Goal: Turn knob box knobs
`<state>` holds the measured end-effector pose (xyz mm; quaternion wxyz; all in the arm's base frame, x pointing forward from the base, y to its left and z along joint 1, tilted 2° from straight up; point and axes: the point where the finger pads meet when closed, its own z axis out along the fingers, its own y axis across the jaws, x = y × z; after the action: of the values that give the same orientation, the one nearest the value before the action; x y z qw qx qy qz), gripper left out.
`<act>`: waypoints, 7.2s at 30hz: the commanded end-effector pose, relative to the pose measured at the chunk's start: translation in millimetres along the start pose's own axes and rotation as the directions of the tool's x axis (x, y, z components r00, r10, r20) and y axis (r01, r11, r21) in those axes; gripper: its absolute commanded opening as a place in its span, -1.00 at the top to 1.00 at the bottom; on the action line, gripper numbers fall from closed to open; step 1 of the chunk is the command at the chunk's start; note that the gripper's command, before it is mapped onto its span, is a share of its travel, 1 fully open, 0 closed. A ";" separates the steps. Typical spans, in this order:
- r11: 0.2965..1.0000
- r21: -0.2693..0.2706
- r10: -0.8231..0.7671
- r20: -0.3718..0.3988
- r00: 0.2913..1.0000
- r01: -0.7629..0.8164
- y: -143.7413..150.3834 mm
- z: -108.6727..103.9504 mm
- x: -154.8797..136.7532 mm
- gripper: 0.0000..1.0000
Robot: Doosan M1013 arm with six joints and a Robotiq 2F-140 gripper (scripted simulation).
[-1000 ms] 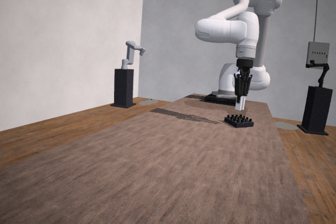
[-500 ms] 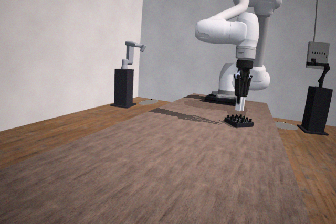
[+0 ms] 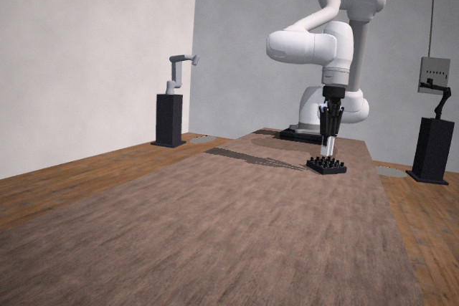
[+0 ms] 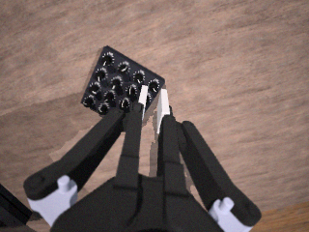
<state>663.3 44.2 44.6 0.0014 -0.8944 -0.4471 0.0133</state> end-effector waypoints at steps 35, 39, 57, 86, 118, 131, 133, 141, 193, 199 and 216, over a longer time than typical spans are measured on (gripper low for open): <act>1.000 0.000 0.000 0.000 1.000 0.000 0.0 25.6 0.1 0.77; 1.000 0.000 0.000 0.000 1.000 0.000 0.0 25.6 0.1 0.77; 1.000 0.000 0.000 0.000 1.000 0.000 0.0 25.6 0.1 0.77; 1.000 0.000 0.000 0.000 1.000 0.000 0.0 32.8 0.1 0.77; 1.000 0.000 0.000 0.000 1.000 0.000 0.0 39.5 0.1 0.77; 1.000 0.000 0.000 0.000 1.000 0.000 0.0 39.5 0.1 0.77; 1.000 0.000 0.000 0.000 1.000 0.000 0.0 39.5 0.1 0.77; 1.000 0.000 0.000 0.000 1.000 0.000 0.0 39.5 0.1 0.90; 0.971 0.000 -0.241 0.000 0.971 0.241 0.0 39.5 0.1 0.90; 0.922 0.000 -0.386 0.000 0.922 0.386 0.0 39.5 0.1 0.90; 0.729 0.000 -0.685 0.000 0.729 0.685 0.0 39.5 0.1 0.90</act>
<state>662.3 43.9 5.0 0.0030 -0.6976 -0.7164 0.0143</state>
